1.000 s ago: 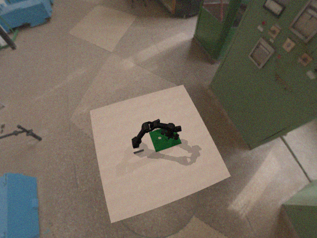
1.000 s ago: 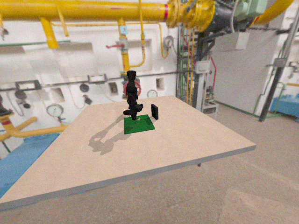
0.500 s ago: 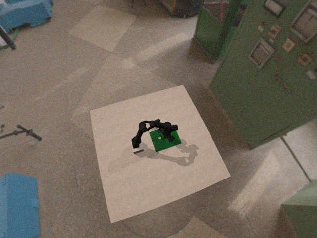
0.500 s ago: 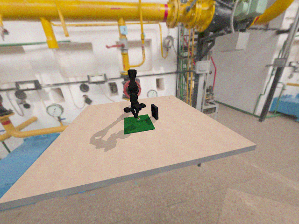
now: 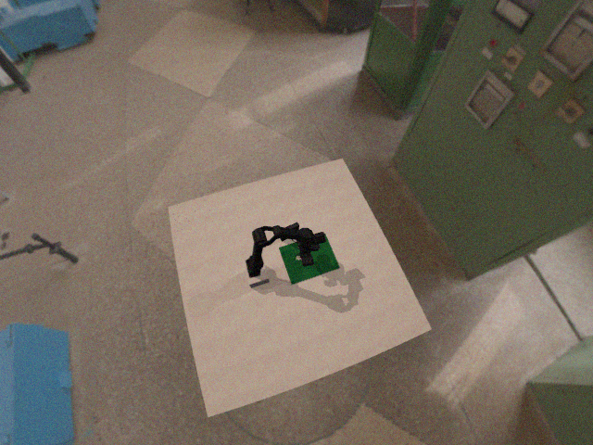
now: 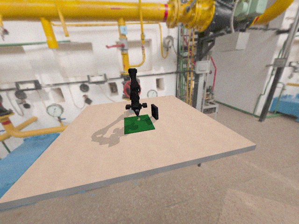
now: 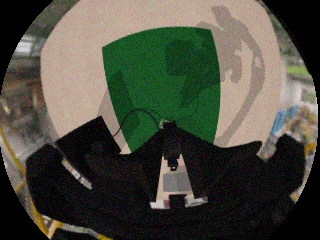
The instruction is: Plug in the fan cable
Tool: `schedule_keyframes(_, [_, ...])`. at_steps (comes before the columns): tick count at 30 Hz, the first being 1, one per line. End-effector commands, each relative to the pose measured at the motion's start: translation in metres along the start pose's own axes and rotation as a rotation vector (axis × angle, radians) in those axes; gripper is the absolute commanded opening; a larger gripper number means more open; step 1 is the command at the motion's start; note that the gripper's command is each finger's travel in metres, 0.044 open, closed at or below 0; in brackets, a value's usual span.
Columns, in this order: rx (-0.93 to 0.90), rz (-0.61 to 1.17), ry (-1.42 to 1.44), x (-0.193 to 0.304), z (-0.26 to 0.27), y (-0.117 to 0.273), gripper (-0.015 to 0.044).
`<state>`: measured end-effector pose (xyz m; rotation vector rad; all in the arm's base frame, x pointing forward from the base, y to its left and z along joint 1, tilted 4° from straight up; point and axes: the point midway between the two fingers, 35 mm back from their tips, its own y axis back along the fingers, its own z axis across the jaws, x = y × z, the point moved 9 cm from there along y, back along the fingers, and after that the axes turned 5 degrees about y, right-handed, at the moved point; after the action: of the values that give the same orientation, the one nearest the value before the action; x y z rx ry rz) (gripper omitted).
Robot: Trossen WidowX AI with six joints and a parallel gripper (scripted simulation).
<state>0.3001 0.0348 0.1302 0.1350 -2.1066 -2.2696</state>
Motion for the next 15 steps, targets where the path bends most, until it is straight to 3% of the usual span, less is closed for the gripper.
schedule_keyframes(1, [0.002,-0.006,-0.144,0.011,0.004,0.000,0.0000])
schedule_keyframes(8, [0.001,-0.005,-0.361,0.027,0.008,-0.002,0.0000])
schedule_keyframes(15, [0.001,-0.005,-0.367,0.027,0.009,-0.003,0.0000])
